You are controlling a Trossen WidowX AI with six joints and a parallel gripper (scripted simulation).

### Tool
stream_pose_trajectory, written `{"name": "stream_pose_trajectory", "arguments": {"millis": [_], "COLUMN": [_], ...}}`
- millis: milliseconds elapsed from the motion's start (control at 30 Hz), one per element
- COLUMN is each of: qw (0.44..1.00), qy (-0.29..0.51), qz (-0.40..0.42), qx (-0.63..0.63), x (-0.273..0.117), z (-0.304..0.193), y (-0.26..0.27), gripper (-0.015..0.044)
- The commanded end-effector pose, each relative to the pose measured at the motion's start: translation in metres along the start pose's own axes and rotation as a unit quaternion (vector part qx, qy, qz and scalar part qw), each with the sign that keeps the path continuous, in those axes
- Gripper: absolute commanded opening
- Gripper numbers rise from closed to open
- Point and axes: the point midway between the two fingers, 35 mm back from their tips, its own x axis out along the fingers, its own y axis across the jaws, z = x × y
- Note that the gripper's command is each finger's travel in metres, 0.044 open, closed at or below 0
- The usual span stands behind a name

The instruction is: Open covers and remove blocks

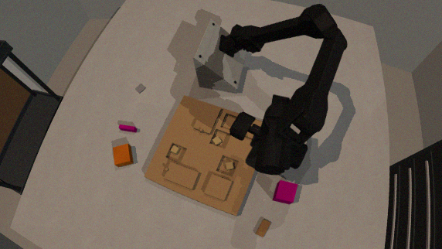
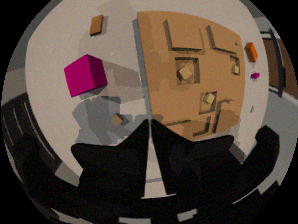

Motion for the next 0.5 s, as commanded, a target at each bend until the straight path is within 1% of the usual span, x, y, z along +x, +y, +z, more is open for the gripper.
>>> {"name": "stream_pose_trajectory", "arguments": {"millis": [0, 267, 467], "qw": [0.969, 0.919, 0.871], "qy": [0.004, 0.006, 0.005], "qz": [-0.006, -0.002, 0.004], "qx": [-0.246, -0.393, -0.492], "x": [0.003, 0.003, 0.003], "z": [0.015, 0.017, 0.015], "y": [-0.064, -0.104, -0.131], "gripper": [0.0000, 0.0000, 0.0000]}}
